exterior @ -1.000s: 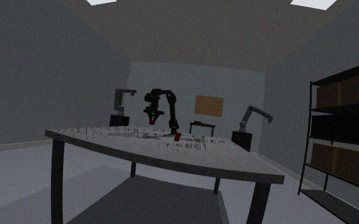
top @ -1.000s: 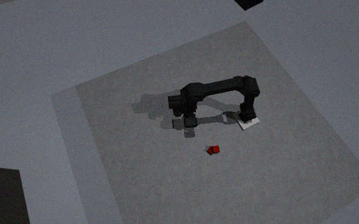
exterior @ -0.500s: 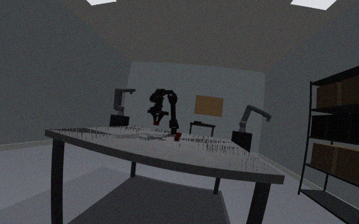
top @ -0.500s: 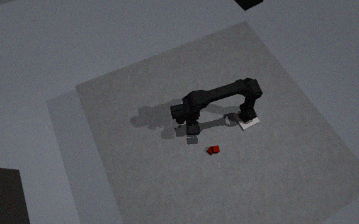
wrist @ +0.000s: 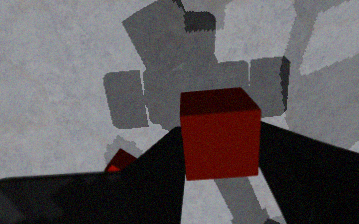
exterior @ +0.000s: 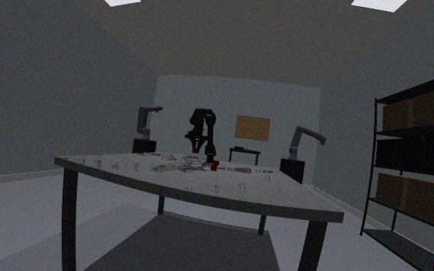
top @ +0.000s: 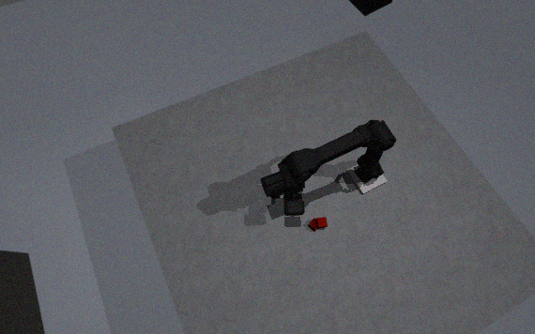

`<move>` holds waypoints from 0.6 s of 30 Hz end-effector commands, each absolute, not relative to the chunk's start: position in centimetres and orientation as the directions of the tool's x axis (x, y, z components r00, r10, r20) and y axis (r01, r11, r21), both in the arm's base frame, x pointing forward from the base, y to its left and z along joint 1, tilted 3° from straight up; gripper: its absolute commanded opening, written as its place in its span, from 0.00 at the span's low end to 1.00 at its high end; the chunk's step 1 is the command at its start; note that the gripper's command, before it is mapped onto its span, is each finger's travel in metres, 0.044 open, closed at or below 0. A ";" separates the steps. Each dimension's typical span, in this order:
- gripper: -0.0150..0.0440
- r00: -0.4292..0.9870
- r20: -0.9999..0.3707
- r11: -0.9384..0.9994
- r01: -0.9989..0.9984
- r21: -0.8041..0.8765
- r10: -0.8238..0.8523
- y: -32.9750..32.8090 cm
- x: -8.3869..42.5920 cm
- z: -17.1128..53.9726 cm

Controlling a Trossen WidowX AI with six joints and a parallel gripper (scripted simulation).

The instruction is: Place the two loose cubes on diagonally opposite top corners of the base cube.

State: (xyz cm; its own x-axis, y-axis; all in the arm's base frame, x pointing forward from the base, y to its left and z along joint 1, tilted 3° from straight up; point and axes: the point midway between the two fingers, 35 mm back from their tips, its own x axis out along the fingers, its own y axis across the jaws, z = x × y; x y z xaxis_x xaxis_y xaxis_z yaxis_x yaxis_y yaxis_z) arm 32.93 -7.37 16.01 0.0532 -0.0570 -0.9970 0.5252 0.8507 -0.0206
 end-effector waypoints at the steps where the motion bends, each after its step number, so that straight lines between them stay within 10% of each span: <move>1: 0.43 0.055 -0.997 0.847 0.531 -0.021 -0.059 -5.9 33.0 15.9; 18: 0.43 0.055 -0.997 0.835 0.550 -0.015 -0.054 -0.6 32.7 15.2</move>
State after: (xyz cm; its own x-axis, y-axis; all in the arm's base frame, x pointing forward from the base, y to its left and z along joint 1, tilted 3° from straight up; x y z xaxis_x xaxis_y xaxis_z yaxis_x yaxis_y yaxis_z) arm 32.85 -1.70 15.28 0.0521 -0.0515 -0.9973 0.5450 0.8383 -0.0148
